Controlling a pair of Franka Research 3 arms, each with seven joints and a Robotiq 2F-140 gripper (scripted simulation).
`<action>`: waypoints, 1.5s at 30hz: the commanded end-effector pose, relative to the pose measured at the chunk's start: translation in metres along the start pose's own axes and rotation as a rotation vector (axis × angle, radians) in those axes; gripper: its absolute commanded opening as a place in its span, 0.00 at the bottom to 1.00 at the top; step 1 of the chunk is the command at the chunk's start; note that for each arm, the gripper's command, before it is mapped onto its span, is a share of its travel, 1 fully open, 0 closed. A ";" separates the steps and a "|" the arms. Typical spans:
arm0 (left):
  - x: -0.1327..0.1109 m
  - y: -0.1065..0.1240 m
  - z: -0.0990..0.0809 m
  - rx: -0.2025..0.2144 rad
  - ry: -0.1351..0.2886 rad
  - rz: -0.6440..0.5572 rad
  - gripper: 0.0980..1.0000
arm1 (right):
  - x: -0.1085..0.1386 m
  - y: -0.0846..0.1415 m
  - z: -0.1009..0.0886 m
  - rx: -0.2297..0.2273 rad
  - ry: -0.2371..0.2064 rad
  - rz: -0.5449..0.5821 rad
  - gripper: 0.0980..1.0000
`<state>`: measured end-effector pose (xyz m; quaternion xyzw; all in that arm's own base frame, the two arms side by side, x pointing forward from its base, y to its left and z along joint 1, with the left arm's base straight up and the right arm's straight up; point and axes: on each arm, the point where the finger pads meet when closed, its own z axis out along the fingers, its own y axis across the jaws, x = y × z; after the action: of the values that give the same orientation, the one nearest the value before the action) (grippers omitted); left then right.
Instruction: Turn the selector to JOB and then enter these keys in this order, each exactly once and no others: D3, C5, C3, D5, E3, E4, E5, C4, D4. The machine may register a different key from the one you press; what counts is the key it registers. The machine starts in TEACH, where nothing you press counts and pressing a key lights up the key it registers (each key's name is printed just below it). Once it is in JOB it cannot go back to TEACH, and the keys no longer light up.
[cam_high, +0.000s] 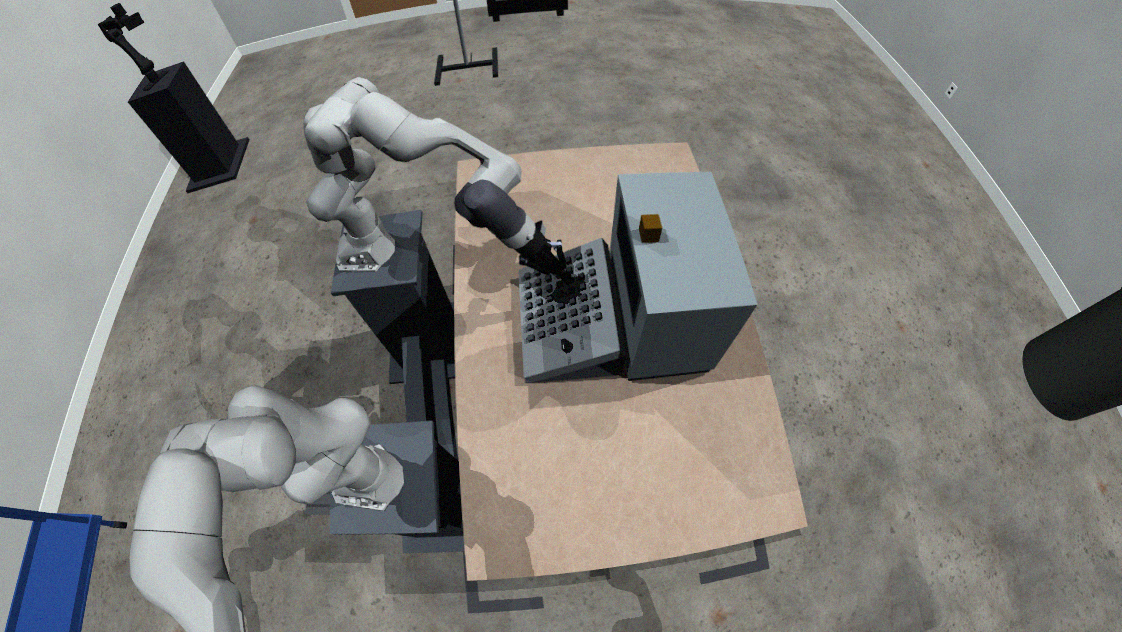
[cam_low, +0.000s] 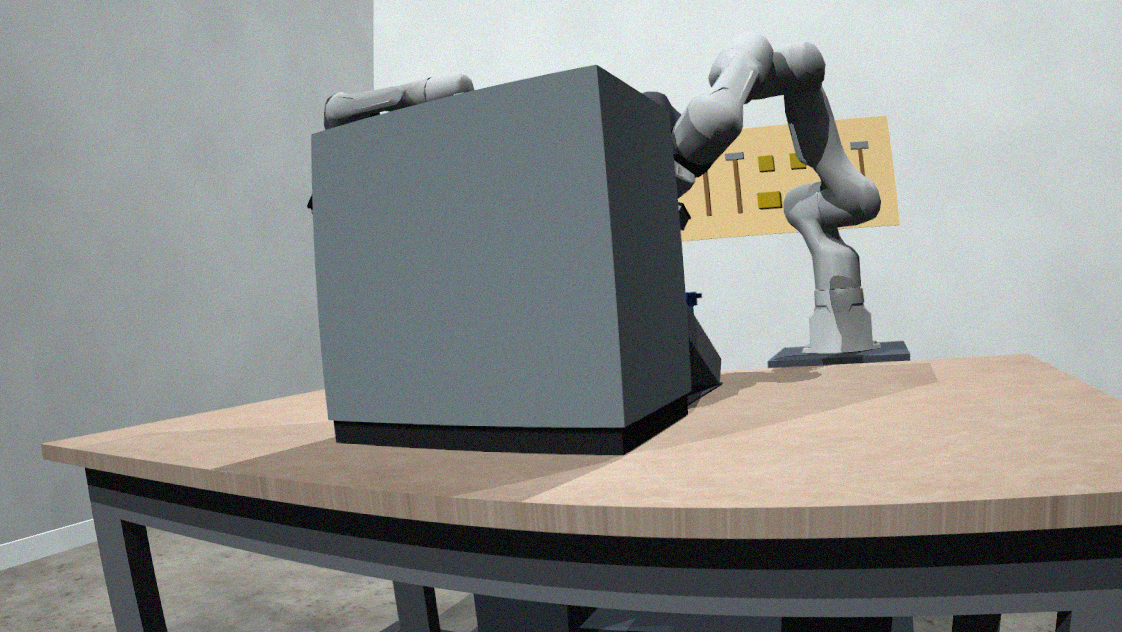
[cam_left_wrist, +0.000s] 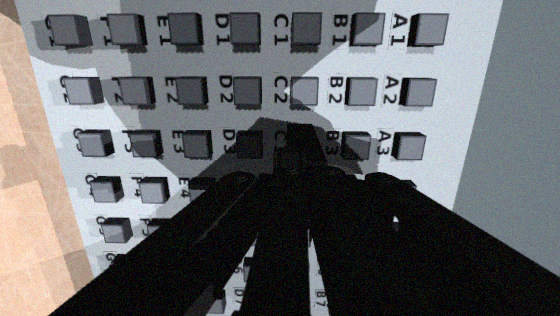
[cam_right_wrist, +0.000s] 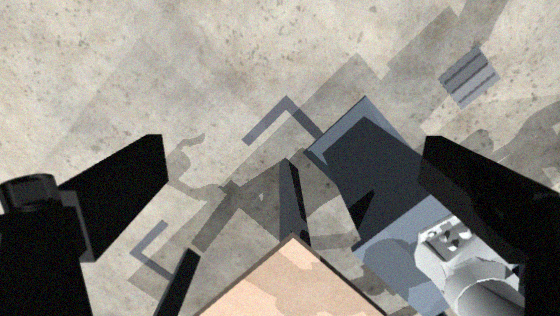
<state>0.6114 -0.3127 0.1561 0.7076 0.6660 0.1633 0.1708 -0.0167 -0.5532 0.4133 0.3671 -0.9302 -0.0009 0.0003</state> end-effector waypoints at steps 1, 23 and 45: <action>-0.001 0.002 0.000 -0.005 -0.002 -0.004 0.00 | 0.000 -0.001 0.000 0.002 0.000 -0.004 1.00; -0.001 0.002 0.000 -0.005 -0.002 -0.004 0.00 | 0.000 -0.001 0.000 0.002 0.000 -0.004 1.00; -0.001 0.002 -0.026 -0.006 -0.002 -0.004 0.00 | 0.000 -0.001 0.000 0.002 0.000 -0.004 1.00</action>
<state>0.6057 -0.3132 0.1780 0.7047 0.6669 0.1649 0.1775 -0.0167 -0.5532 0.4133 0.3671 -0.9302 -0.0009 0.0003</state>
